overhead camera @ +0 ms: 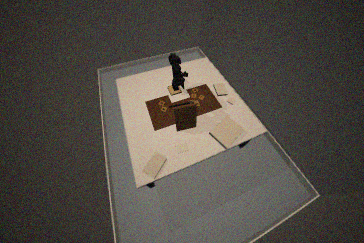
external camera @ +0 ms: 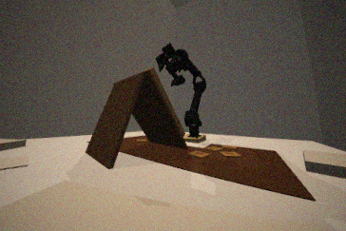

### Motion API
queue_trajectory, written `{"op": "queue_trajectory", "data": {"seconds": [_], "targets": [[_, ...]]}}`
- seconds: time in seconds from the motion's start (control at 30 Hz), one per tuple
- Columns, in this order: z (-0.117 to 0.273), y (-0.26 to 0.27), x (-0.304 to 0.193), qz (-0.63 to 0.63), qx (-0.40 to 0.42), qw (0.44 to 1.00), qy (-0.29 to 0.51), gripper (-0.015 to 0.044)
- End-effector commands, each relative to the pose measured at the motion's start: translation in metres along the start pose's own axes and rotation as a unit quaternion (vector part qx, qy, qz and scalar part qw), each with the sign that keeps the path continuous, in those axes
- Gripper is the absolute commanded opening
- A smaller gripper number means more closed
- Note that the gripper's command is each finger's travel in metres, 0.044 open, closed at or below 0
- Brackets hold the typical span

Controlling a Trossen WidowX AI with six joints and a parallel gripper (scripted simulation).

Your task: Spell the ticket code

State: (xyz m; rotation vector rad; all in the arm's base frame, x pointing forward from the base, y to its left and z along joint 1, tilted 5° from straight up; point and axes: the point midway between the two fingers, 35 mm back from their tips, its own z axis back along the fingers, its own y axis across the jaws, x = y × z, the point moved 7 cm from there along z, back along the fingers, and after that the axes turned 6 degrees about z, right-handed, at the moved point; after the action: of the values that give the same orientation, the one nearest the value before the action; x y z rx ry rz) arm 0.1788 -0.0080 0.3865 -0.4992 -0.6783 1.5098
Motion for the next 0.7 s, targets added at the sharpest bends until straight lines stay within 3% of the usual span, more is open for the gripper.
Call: {"op": "queue_trajectory", "data": {"seconds": [0.0, 0.67], "targets": [[0.008, -0.015, 0.017, 0.107, 0.023, 0.994, 0.001, 0.0440], [0.016, -0.015, 0.003, 0.108, 0.025, 0.994, 0.001, 0.0440]]}}
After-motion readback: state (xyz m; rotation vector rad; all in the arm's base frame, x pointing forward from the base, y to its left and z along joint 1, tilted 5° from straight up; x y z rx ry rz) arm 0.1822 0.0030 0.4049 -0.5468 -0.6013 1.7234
